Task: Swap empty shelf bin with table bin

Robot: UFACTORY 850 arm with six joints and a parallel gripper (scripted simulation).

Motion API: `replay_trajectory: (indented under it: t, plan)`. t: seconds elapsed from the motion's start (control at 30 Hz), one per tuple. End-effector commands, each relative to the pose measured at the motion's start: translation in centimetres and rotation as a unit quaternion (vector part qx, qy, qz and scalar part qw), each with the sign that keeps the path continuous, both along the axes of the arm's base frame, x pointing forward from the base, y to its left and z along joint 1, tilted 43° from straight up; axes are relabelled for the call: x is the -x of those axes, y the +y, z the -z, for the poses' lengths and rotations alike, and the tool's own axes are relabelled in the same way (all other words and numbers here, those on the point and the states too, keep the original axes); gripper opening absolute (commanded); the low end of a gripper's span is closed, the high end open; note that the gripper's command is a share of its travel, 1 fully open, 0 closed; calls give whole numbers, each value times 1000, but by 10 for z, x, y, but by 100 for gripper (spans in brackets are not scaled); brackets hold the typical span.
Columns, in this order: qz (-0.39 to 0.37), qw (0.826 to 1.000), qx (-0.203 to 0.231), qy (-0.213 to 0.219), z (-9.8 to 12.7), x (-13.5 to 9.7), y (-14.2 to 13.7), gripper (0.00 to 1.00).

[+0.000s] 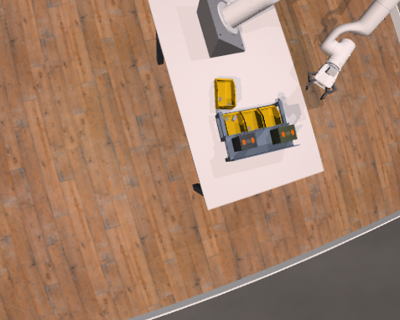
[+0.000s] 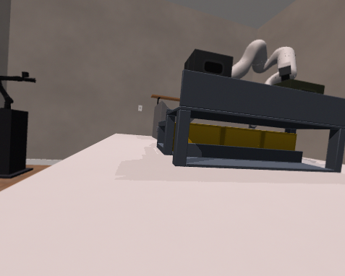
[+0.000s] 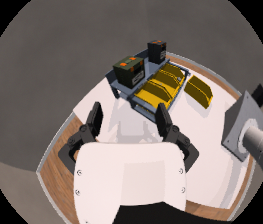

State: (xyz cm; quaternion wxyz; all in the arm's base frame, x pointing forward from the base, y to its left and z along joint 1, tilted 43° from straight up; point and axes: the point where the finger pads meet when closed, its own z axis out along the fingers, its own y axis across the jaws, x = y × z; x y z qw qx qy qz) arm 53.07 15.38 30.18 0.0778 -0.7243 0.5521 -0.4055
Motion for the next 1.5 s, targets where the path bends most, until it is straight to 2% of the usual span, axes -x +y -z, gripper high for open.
replay_trajectory:
  t: [0.0,0.33,0.87,1.17,1.23,1.47]
  plan:
    - [5,1000,0,2,1,0,-3,100]
    - [22,1000,1,12,6,1,-14,100]
    - [89,995,1,51,26,8,-53,100]
    - [156,983,-3,93,46,20,-90,100]
    - [156,983,-3,93,46,20,-90,100]
    - [218,966,-12,135,65,35,-121,100]
